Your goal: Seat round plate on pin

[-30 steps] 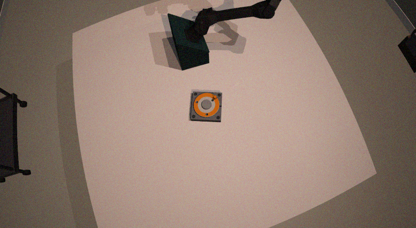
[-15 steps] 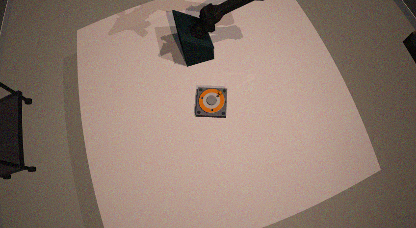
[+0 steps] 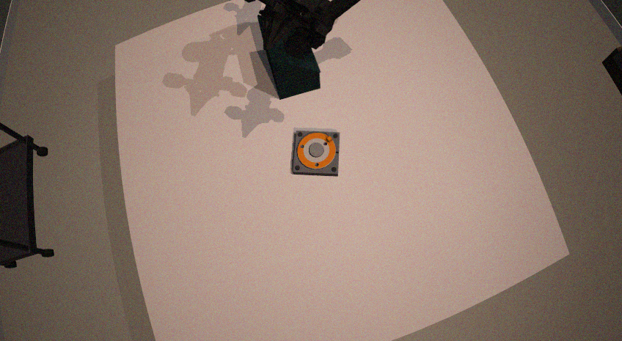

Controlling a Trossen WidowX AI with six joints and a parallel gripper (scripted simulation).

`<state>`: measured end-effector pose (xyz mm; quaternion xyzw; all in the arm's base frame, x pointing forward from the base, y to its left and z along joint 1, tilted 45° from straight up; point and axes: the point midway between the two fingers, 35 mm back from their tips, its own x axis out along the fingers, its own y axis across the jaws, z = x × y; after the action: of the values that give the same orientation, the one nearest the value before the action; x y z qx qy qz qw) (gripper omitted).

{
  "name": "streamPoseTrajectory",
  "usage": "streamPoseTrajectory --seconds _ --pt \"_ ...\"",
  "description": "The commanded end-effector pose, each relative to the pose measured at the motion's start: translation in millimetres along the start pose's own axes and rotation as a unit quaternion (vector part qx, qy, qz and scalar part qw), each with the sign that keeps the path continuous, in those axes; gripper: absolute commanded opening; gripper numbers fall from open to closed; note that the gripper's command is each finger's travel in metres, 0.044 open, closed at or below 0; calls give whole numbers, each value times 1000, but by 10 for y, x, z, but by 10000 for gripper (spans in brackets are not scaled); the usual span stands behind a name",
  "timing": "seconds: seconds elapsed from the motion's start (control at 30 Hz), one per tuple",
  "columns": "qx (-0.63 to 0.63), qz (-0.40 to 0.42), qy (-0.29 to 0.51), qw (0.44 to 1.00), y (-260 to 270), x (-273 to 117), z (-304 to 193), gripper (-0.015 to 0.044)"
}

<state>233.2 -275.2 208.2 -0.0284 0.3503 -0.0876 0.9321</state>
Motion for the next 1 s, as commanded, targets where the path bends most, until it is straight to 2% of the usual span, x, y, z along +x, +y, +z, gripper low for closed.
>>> streamPoseTrajectory --seconds 0.0,0.1,0.3,0.37,0.5,0.63,0.73,0.97 --pt "29 107 35 993 575 474 -100 0" --pt "38 150 55 986 843 636 -154 0" --pt "65 281 143 947 1806 999 -442 0" --pt "67 296 157 940 1931 1023 -491 0" --pt "77 367 240 895 2601 1066 -809 0" --pt "79 401 299 862 2988 1012 -1054 0" --pt "78 430 375 817 3395 867 -1399 0" --pt "76 435 395 806 3429 802 -1570 0"
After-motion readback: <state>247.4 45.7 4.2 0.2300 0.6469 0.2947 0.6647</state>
